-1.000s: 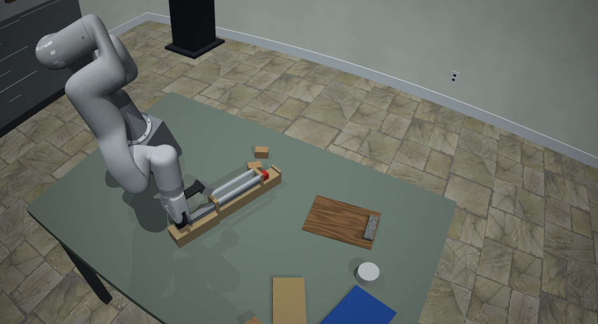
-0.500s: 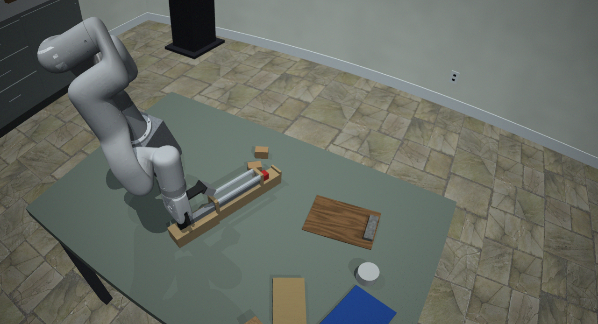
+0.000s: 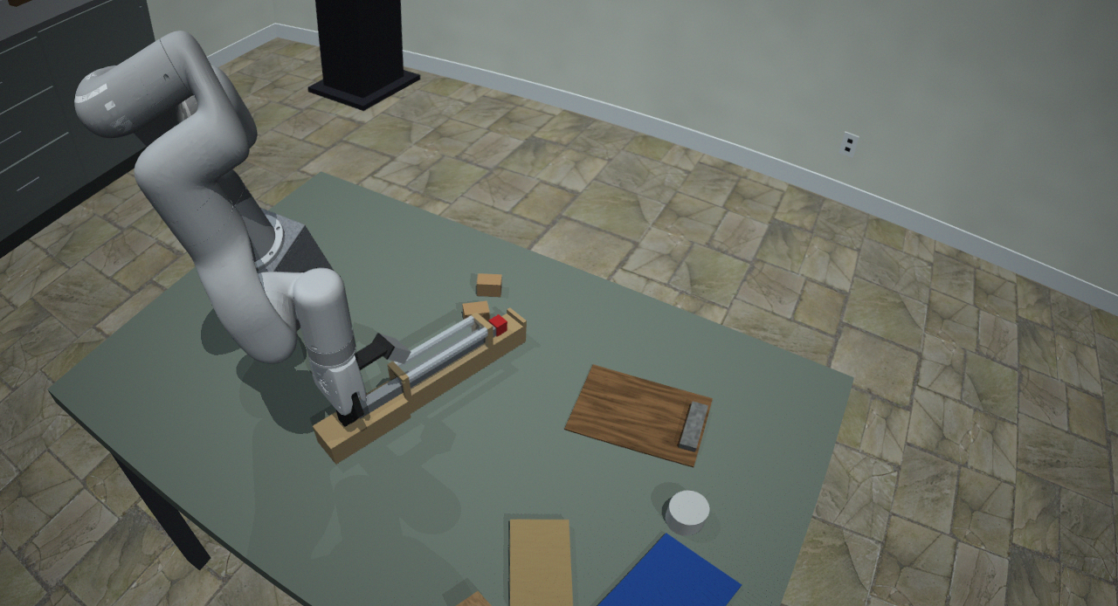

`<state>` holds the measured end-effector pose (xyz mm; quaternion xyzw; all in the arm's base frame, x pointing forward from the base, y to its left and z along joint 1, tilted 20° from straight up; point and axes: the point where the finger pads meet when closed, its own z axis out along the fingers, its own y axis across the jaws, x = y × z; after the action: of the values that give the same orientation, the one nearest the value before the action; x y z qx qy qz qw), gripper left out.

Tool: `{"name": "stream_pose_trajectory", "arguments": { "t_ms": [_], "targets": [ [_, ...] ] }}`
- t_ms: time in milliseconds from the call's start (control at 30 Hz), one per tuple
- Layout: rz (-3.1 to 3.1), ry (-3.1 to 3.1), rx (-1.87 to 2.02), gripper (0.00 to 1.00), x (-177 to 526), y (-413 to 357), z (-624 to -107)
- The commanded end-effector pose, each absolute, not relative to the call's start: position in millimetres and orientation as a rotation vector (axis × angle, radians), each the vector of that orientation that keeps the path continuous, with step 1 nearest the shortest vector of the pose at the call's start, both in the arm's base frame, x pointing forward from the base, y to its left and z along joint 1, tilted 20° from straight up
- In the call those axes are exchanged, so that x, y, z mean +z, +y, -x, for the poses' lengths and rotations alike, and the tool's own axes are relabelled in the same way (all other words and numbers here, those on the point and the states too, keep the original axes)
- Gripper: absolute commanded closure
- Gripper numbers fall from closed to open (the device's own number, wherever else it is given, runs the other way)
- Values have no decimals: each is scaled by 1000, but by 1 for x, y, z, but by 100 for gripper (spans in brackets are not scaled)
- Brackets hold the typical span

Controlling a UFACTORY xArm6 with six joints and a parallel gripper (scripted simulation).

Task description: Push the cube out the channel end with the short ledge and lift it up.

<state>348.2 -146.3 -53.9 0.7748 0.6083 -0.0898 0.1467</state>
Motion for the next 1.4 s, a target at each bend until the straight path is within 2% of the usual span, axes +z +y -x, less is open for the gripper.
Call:
{"name": "stream_pose_trajectory", "arguments": {
  "t_ms": [0, 367, 733, 1367],
  "targets": [
    [-2229, 1750, -256, 100, -55, -141, -351],
    [-2229, 1750, -256, 100, -52, -135, -352],
    [-2229, 1750, -256, 100, 6, -114, -349],
    [-2229, 1750, -255, 100, 10, -110, -352]
  ]
}}
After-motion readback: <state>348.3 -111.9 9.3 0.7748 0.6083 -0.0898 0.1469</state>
